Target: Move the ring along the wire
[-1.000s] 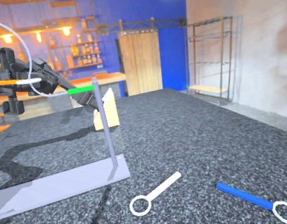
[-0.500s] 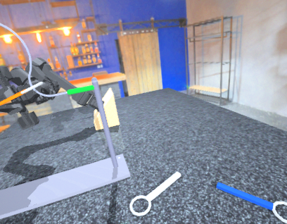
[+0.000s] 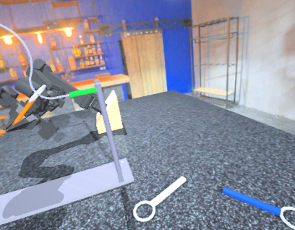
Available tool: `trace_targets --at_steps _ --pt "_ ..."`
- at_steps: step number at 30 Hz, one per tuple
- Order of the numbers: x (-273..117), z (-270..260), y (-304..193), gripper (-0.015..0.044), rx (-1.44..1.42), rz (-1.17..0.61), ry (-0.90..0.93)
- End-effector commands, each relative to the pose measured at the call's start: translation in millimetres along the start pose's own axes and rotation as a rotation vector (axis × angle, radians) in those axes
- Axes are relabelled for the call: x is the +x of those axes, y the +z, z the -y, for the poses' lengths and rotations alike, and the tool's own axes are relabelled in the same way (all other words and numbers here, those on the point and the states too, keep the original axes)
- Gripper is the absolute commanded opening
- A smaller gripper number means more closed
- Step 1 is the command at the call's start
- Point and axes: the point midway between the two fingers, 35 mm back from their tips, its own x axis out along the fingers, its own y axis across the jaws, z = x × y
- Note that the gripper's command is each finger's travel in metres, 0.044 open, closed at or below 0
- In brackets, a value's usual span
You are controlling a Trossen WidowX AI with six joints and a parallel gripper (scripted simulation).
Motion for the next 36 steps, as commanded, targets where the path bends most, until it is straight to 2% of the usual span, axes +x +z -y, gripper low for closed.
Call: trace_targets --at_steps 1,20,36 --pt "-3 -17 0 -0.0150 0.083 -0.013 0.041" --pt "-21 -84 21 -0.0150 0.499 -0.067 0.228" --pt "-39 -119 51 -0.0150 0.751 -0.100 0.341"
